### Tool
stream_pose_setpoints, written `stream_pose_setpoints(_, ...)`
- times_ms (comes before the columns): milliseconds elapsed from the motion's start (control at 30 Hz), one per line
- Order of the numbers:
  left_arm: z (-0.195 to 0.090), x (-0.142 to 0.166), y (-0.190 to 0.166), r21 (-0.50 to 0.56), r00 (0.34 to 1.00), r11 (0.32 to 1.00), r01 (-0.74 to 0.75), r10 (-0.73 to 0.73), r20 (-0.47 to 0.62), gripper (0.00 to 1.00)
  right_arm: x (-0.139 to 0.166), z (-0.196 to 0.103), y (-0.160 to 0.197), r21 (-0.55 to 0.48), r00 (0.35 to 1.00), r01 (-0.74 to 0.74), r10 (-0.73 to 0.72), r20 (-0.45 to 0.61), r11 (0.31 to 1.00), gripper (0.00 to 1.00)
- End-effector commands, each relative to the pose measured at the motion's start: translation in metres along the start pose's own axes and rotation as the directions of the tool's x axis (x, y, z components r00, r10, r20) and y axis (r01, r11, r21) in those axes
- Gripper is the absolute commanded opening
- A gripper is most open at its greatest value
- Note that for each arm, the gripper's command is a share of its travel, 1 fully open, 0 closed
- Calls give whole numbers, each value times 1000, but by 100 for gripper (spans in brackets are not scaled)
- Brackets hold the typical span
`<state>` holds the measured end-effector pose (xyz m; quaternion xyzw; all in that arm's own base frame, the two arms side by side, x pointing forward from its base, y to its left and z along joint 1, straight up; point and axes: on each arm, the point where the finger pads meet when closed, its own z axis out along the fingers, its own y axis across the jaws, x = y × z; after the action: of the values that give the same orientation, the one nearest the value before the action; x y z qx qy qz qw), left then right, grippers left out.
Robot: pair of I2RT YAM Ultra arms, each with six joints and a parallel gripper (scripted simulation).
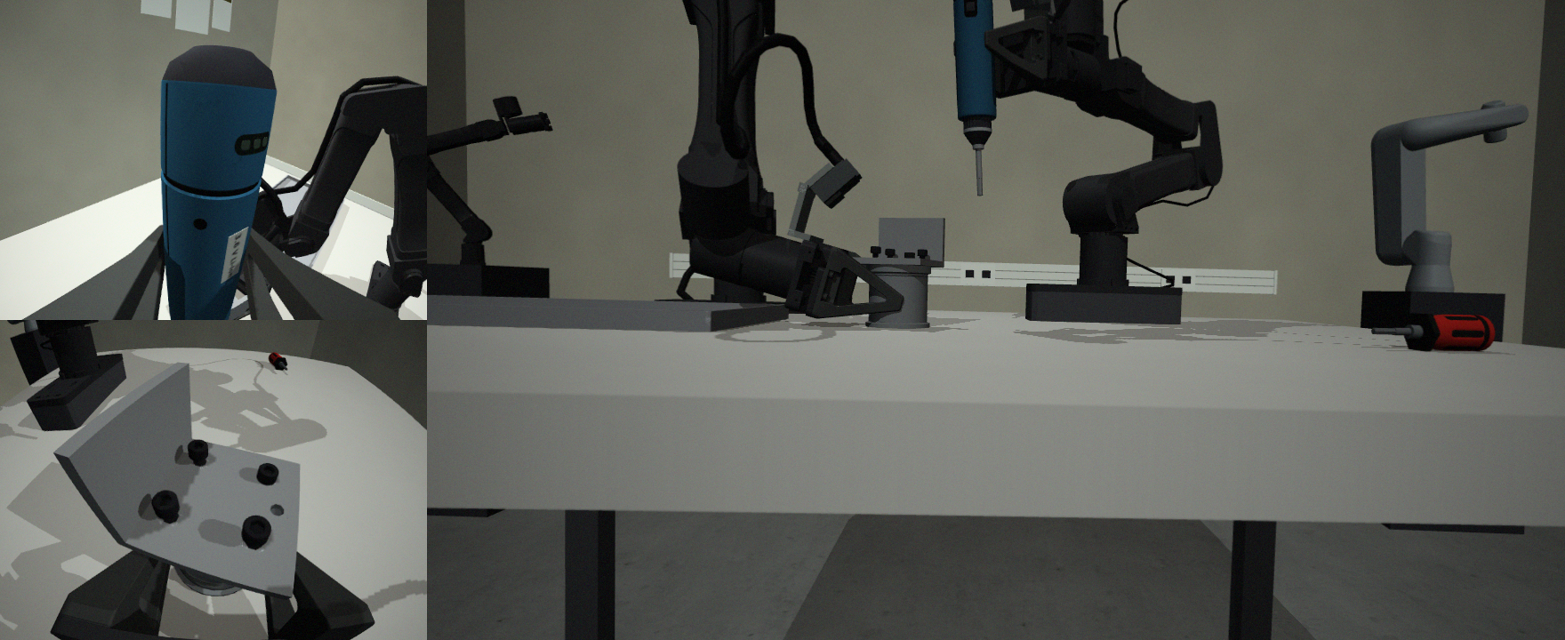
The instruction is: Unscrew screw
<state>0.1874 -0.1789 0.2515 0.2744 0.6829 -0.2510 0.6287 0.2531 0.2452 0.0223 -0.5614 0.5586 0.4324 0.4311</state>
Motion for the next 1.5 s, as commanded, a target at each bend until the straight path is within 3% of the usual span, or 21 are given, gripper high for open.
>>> stream_pose_setpoints(0,-3,-64,-2,3,984,1000,-7,6,180,42,-3,1,1,-6,1000,10,-10,7,1000,59)
stream_pose_setpoints(767,-3,-74,-2,5,978,1000,-5,3,207,42,-3,1,1,-6,1000,10,-10,7,1000,59)
stream_pose_setpoints(1467,17,-76,-4,14,978,1000,-6,3,207,42,-3,1,1,-6,1000,10,-10,7,1000,59)
